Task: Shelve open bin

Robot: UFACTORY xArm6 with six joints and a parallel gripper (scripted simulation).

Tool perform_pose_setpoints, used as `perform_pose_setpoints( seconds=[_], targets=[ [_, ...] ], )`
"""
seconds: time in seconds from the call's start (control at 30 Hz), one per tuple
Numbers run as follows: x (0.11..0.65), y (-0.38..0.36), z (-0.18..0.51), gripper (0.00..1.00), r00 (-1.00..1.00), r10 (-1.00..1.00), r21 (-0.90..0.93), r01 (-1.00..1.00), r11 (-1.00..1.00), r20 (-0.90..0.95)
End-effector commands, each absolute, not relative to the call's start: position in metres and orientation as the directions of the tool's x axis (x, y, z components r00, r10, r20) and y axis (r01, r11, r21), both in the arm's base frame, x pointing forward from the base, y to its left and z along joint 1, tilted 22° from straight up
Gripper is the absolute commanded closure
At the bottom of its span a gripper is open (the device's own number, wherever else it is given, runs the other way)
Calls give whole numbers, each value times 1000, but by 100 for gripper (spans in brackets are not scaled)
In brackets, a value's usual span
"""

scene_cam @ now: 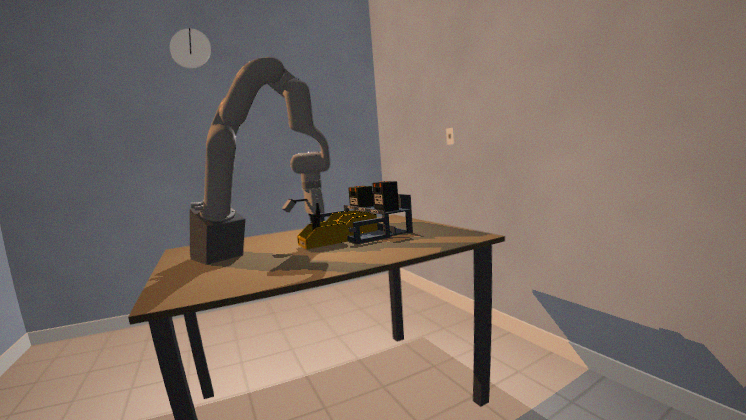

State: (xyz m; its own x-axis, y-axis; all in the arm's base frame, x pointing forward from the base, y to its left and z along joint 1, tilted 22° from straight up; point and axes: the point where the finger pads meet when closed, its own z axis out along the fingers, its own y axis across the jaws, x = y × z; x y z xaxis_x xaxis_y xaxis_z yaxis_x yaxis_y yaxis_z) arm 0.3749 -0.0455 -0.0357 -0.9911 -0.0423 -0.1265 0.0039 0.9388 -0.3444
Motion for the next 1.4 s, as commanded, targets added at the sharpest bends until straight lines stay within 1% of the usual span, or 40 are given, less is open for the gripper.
perform_pose_setpoints(
  seconds=[0.0, 0.27, 1.37],
  targets=[
    [376, -45, -35, 100, -991, -43, -344, 4, 939, -129],
    [369, -50, -48, 100, -991, -43, -344, 4, 939, -129],
    [370, -51, -52, 100, -991, -43, -344, 4, 939, -128]
  ],
)
